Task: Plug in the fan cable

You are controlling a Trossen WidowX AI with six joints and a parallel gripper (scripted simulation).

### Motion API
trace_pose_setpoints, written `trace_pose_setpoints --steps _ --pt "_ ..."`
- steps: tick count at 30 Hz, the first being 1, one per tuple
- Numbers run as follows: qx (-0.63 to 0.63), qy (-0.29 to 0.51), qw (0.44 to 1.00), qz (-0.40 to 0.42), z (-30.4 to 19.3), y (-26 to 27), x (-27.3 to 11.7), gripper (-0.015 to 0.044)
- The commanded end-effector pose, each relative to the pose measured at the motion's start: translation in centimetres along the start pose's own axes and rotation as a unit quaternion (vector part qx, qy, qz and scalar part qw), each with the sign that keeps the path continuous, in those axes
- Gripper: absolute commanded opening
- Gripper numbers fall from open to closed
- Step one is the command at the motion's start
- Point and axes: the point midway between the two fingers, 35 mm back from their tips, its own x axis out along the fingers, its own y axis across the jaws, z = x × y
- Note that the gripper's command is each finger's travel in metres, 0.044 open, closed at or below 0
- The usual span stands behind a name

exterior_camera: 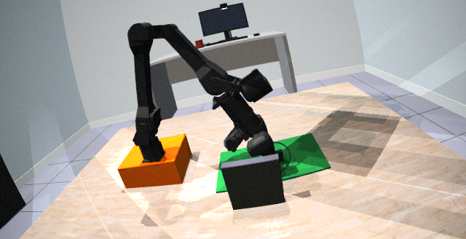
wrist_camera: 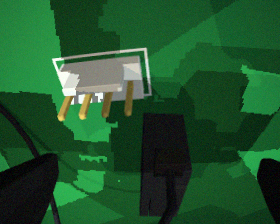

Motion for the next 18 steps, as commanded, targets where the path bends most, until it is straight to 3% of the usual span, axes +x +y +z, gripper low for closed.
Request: trace_pose_setpoints --steps 1,15,18 --pt "0.000 0.000 1.000 0.000 -0.03 0.00 -0.02 0.0387" --pt "0.000 0.000 1.000 0.000 -0.03 0.00 -0.02 0.0020" --pt "0.000 0.000 1.000 0.000 -0.03 0.00 -0.02 0.0000"
